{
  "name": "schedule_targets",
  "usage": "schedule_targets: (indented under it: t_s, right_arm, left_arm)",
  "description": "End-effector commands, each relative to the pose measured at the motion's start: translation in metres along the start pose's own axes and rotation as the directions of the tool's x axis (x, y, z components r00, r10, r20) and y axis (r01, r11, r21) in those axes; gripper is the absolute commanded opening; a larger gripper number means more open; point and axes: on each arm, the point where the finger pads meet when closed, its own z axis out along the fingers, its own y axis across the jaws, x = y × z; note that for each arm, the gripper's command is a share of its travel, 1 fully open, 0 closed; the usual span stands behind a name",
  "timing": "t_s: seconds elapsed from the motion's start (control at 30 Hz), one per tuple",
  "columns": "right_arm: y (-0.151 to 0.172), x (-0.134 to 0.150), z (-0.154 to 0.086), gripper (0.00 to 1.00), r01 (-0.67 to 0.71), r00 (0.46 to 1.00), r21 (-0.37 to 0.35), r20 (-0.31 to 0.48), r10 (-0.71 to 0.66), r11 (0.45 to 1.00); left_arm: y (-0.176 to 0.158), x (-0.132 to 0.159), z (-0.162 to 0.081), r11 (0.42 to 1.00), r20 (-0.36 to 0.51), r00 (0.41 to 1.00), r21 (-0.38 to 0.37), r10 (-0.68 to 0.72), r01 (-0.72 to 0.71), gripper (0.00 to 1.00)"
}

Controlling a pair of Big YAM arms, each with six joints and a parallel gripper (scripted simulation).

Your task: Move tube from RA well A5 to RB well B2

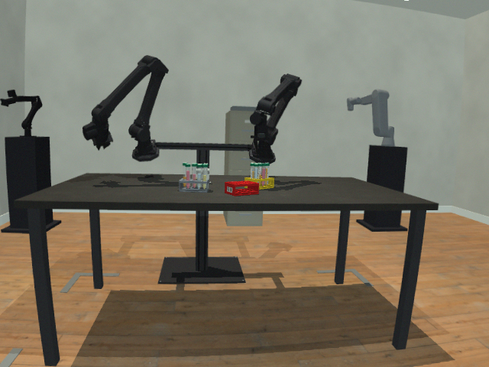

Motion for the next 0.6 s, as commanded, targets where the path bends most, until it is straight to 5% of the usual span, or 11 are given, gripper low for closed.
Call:
schedule_targets:
  t_s: [0.0, 0.57]
  right_arm:
    - [0.007, -0.002, -0.005, 0.30, -0.010, 1.000, -0.015, -0.003, 0.010, 1.000]
    - [0.007, -0.002, -0.005, 0.30, -0.010, 1.000, -0.015, -0.003, 0.010, 1.000]
  left_arm:
    - [0.000, -0.001, 0.007, 1.000, 0.001, 1.000, 0.000, 0.004, -0.004, 0.30]
    - [0.001, 0.000, 0.032, 1.000, 0.000, 1.000, -0.001, 0.005, -0.005, 0.30]
